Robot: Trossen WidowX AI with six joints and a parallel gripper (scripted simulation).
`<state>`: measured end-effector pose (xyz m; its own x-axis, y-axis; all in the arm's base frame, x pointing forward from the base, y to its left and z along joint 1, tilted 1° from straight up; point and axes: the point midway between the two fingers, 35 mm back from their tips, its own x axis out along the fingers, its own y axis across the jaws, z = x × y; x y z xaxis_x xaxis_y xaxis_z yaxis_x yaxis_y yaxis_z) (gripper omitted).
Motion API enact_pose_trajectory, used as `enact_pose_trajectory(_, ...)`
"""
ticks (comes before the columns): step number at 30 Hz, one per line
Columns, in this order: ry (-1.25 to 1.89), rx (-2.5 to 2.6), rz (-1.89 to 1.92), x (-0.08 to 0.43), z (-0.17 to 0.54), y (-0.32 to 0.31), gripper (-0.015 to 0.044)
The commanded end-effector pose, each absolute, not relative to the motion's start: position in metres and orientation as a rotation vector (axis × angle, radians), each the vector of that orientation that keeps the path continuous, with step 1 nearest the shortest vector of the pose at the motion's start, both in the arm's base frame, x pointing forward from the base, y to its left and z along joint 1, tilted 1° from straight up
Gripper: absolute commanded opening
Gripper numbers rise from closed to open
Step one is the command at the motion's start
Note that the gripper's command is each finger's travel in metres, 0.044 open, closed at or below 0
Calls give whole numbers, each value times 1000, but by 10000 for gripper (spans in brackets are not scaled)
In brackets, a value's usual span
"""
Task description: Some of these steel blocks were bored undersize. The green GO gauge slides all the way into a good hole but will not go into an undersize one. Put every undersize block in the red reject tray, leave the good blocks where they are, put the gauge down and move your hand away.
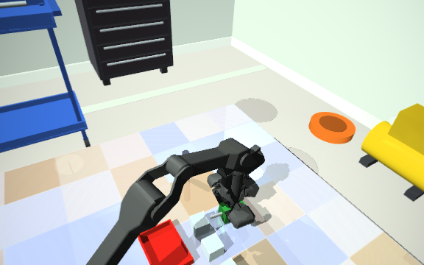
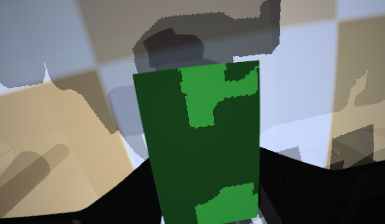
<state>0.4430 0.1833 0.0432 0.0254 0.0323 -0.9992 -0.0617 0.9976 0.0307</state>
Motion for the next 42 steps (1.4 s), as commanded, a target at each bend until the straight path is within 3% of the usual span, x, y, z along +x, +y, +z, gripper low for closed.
enact_pose_trajectory(1, 1527, -24, 80, 446, 47, 184, 0)
enact_pose_trajectory(42, 1490, -23, 80, 433, 40, 182, 0)
